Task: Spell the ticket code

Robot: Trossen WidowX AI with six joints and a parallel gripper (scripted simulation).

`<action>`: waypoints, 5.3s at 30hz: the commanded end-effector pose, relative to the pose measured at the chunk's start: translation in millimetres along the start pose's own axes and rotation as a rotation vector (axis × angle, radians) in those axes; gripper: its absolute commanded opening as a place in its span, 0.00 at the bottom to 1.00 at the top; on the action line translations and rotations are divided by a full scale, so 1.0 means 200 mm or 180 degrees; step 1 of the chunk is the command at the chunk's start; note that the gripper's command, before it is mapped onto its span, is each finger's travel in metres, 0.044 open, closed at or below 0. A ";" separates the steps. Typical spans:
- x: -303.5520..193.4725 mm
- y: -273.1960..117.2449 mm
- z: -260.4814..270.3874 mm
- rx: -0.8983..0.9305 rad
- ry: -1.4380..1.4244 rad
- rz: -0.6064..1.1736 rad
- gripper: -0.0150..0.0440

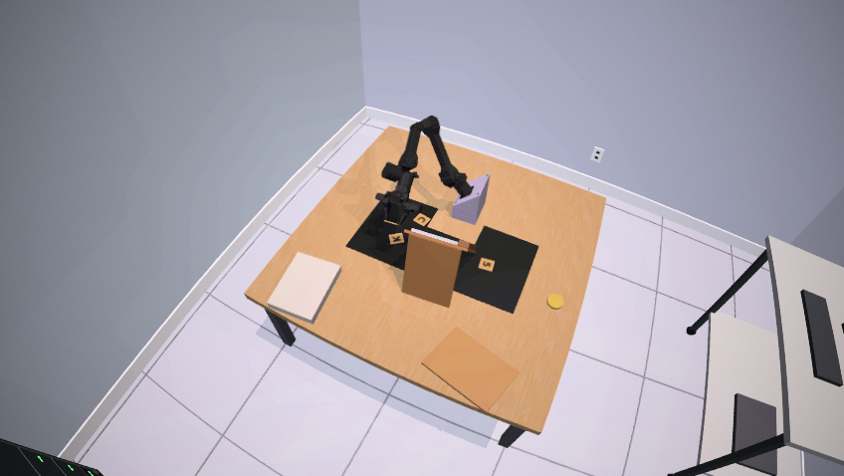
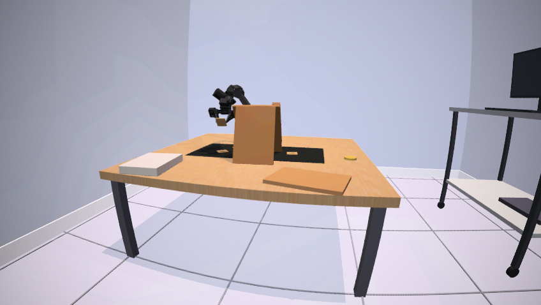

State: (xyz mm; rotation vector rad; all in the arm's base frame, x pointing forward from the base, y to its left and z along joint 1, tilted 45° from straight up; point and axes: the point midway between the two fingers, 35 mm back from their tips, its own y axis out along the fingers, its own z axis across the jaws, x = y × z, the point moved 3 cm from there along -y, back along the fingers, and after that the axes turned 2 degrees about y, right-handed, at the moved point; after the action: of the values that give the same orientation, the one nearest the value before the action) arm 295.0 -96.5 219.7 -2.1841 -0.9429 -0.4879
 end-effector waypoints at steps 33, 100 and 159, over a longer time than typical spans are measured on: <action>0.00 0.00 0.09 -0.0007 0.0013 -0.0004 0.25; -0.01 0.01 0.26 -0.0001 0.0016 -0.0001 0.25; -0.01 0.01 0.41 0.0004 0.0019 0.0001 0.25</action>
State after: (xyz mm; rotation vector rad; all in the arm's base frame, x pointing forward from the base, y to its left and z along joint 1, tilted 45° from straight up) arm 299.8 -40.7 162.9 -2.1800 -0.9409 -0.4898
